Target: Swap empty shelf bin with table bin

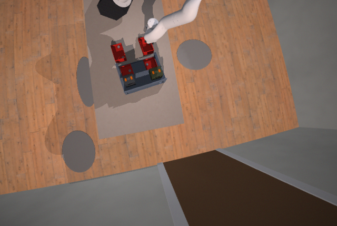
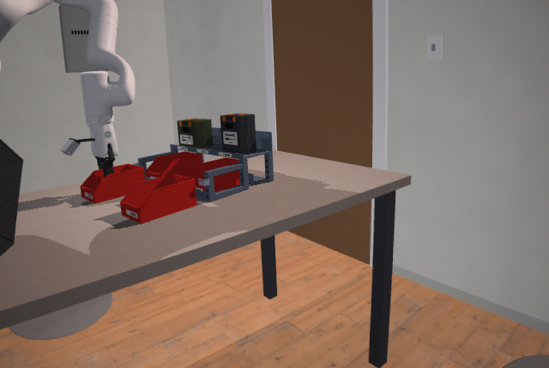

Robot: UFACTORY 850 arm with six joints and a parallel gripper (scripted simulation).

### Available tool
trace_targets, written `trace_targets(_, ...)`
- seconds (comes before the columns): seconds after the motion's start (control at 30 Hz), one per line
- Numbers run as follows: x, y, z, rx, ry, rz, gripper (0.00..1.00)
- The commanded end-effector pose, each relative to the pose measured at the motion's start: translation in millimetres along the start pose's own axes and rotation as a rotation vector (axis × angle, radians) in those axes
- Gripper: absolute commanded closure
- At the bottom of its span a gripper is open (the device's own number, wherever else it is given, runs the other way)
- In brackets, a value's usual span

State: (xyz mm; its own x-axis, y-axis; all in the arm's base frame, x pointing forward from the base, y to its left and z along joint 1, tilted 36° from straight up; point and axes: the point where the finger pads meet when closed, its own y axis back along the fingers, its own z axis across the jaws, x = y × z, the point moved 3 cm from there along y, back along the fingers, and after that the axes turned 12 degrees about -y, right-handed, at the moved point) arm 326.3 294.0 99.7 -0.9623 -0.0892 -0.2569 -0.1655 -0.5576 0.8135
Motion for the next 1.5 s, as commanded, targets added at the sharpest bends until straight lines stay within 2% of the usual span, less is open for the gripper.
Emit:
trace_targets(0.0, 0, 0, 0, 0.0, 0.0, -0.001, 0.74)
trace_targets(1.1, 0, 4, 0, 0.0, 0.0, -0.001, 0.74)
trace_targets(1.47, 0, 15, 0, 0.0, 0.0, -0.001, 0.74)
